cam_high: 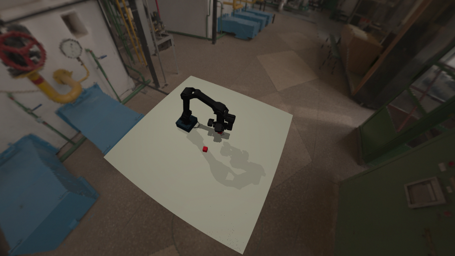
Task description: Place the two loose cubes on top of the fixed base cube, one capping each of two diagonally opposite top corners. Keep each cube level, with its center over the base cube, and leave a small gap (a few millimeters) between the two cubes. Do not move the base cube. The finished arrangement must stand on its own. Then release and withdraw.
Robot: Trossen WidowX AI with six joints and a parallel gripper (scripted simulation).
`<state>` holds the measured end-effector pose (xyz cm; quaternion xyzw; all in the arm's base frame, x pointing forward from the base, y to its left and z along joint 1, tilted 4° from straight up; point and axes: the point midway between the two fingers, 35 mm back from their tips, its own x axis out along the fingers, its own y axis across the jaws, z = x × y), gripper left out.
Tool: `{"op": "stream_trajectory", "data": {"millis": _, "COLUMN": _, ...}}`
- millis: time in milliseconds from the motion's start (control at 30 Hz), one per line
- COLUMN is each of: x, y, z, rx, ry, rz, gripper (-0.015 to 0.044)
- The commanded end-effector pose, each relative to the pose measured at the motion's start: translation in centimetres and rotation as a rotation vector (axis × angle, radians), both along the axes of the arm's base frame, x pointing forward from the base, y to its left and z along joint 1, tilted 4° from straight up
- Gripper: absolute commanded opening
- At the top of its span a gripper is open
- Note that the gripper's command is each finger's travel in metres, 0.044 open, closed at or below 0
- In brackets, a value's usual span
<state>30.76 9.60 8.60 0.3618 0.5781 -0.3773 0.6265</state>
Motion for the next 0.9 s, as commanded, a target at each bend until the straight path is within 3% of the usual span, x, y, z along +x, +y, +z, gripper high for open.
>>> {"op": "stream_trajectory", "data": {"millis": 0, "x": -1.0, "y": 0.9, "z": -0.5, "rx": 0.006, "ry": -0.004, "rz": -0.039, "gripper": 0.0105}}
{"op": "stream_trajectory", "data": {"millis": 867, "x": -2.8, "y": 2.8, "z": -2.3, "rx": 0.011, "ry": -0.006, "rz": -0.117, "gripper": 0.0105}}
